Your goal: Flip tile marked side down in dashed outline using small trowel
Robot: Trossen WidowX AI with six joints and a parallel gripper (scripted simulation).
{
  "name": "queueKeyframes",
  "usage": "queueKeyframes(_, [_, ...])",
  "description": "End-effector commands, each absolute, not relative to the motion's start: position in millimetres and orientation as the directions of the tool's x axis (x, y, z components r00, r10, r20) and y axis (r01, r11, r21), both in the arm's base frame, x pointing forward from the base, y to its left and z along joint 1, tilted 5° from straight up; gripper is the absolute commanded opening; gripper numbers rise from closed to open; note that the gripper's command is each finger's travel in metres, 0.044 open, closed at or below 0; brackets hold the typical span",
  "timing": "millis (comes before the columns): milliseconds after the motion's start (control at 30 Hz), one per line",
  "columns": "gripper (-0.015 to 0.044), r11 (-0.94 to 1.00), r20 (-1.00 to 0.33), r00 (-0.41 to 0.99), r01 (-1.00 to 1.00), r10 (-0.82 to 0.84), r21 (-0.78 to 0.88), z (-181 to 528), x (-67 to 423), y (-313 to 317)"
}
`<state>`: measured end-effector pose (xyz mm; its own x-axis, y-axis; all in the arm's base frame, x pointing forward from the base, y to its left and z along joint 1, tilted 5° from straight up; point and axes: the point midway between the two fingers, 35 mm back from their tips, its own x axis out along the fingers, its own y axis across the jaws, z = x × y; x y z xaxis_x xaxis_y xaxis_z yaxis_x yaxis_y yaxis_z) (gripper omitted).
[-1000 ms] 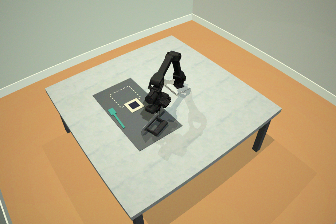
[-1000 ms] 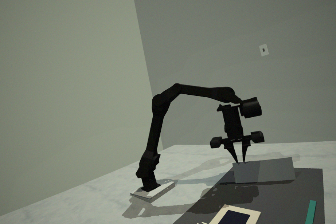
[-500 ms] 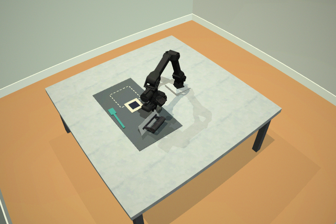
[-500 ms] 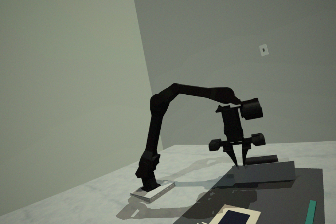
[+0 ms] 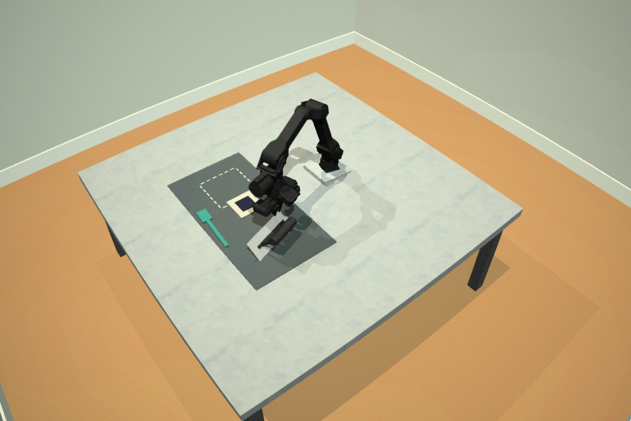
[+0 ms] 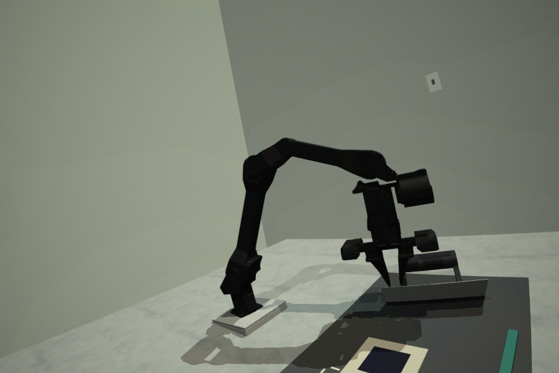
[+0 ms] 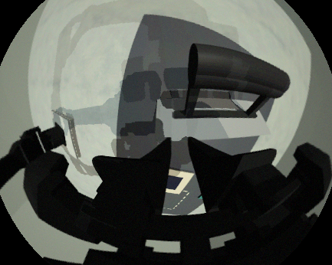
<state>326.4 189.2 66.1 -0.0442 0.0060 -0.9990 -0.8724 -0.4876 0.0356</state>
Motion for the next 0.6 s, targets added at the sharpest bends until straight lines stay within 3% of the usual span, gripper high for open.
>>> queueKeyframes(0, [0.01,-0.49,-0.999,-0.044,-0.871,0.006,0.036,67,326,190])
queueKeyframes(567, [0.01,-0.495,-0.999,-0.048,-0.868,-0.002,0.043,90,323,192])
